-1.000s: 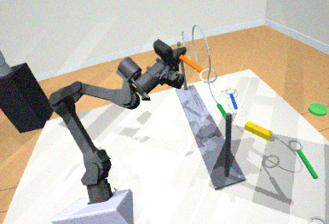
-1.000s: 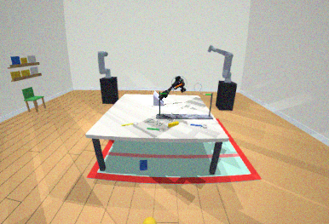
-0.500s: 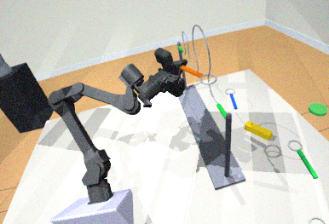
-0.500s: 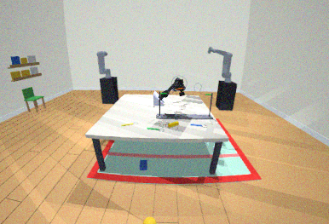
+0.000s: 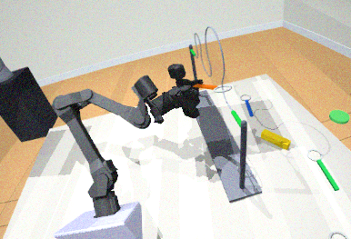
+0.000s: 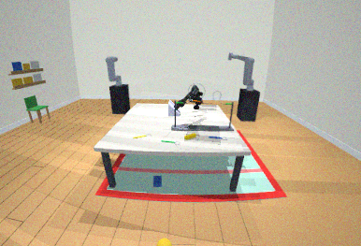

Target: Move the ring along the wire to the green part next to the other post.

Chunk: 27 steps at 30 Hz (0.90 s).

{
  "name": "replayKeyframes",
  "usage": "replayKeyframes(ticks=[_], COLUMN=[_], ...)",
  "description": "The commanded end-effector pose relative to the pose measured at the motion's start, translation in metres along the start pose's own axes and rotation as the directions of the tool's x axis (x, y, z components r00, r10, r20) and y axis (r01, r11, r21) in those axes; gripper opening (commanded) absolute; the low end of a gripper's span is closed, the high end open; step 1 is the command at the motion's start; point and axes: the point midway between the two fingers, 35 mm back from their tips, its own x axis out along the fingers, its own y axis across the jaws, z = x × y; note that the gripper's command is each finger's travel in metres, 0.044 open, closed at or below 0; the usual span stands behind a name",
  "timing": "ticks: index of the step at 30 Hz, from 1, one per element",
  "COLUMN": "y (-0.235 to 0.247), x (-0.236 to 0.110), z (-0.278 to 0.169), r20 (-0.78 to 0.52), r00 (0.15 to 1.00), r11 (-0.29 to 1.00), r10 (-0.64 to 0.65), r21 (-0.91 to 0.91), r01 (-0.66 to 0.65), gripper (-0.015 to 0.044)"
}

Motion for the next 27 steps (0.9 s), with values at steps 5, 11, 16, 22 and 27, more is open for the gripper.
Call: replayKeyframes(ticks=[5,11,16,22,27], y=[-0.030,-0.052,-0.069,-0.089,-0.103], x=[0.003,-0.002,-0.008,-0.016,-0.024], z=[0.003,0.008,0.015,0.026,0.036], r20=[0.054,0.055,0.059,0.072,0.088], r00=[0.996,0.989,0.980,0.965,0.950], r11=[0.982,0.944,0.895,0.819,0.743], r10=[-0.077,-0.139,-0.192,-0.253,-0.300], r21=[-0.171,-0.295,-0.399,-0.515,-0.602], r01=[0.086,0.149,0.200,0.253,0.291], gripper=[-0.0150,-0.0150,-0.0150,-0.0150,-0.0150])
